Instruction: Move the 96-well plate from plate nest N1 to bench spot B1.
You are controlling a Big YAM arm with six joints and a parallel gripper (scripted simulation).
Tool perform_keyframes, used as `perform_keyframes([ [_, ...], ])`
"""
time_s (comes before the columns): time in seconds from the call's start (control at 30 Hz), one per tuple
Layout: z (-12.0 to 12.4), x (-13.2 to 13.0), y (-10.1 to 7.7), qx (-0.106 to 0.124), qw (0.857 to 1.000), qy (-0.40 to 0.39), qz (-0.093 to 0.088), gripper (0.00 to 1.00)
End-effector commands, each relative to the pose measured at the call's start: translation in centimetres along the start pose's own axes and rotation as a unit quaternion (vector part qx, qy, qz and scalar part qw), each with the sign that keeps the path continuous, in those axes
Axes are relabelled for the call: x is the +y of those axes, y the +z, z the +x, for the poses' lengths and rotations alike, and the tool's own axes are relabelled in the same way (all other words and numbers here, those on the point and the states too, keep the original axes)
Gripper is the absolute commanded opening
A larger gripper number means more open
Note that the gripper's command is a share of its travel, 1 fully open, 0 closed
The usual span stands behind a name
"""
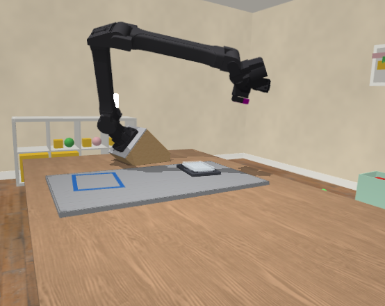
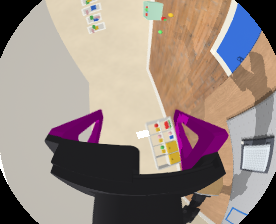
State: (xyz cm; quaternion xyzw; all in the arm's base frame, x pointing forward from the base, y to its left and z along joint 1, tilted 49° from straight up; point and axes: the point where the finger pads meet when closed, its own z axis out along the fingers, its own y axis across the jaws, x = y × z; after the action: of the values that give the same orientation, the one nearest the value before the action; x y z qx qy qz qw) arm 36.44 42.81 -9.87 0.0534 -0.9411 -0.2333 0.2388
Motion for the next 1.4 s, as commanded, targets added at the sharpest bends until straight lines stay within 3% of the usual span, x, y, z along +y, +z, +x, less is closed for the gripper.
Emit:
perform_keyframes([
  [0.0,0.0,0.6,-0.2,-0.002,1.0,-0.005,-0.001,1.0],
  [0.53,0.0,0.6,-0.2,-0.002,1.0,-0.005,-0.001,1.0],
  [0.57,0.9,1.4,-0.6,-0.009,1.0,-0.008,0.014,1.0],
  [0.7,1.1,-0.6,-0.7,-0.029,0.997,0.027,0.068,1.0],
  [0.73,0.8,-1.6,-1.2,-0.036,0.996,0.041,0.077,1.0],
  [0.8,0.0,-3.6,-0.5,-0.038,0.995,0.048,0.074,1.0],
  [0.83,0.6,-4.4,-0.5,-0.033,0.993,0.063,0.093,1.0],
  [0.9,0.9,-4.6,-1.1,-0.047,0.989,0.074,0.117,1.0],
  [0.93,0.9,-4.9,-1.7,-0.052,0.989,0.073,0.114,1.0],
  [1.03,2.2,-5.1,-0.5,-0.06,0.982,0.081,0.162,1.0],
  [1.1,2.2,-5.1,-0.5,-0.06,0.982,0.081,0.162,1.0],
  [1.2,1.9,-7.3,-1.4,-0.079,0.971,0.114,0.197,1.0],
  [1.3,1.3,-9.0,-2.1,-0.091,0.971,0.115,0.187,1.0],
  [1.37,2.2,-10.9,-1.6,-0.085,0.96,0.14,0.226,1.0],
])
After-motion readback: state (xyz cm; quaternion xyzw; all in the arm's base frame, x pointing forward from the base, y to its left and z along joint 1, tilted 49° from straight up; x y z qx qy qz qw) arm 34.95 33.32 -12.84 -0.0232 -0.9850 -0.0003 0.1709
